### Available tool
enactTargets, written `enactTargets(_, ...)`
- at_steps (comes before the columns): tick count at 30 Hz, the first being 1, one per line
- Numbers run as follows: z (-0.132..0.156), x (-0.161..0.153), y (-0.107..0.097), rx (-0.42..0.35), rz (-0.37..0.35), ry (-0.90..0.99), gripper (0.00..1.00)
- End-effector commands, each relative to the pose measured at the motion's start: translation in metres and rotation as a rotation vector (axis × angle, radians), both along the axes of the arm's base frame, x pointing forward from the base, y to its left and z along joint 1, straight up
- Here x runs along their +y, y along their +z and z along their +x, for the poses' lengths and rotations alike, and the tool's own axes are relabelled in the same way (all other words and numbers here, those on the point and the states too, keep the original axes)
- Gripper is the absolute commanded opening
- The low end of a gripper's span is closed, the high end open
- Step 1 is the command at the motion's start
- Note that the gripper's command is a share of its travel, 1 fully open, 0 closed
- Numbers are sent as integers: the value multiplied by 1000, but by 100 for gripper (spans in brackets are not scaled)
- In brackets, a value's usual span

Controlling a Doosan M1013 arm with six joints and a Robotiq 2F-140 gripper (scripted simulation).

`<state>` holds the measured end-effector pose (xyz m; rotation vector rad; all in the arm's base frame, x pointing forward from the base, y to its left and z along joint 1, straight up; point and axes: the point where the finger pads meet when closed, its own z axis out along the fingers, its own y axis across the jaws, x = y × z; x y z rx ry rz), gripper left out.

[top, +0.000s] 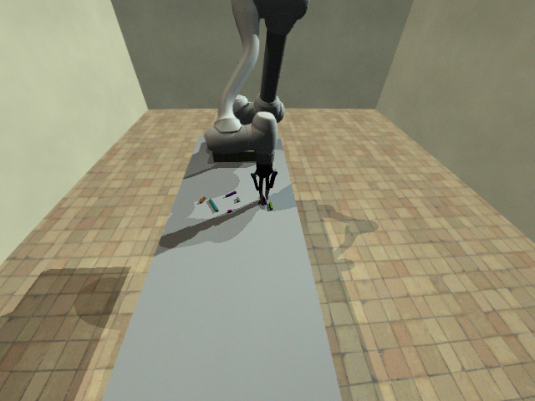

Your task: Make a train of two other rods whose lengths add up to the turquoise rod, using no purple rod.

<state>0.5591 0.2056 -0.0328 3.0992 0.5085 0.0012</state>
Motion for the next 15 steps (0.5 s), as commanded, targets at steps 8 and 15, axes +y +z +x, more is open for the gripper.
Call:
enactTargets(8,0,0,-6,0,0,0,15)
enactTargets(15,0,0,-8,0,0,0,15)
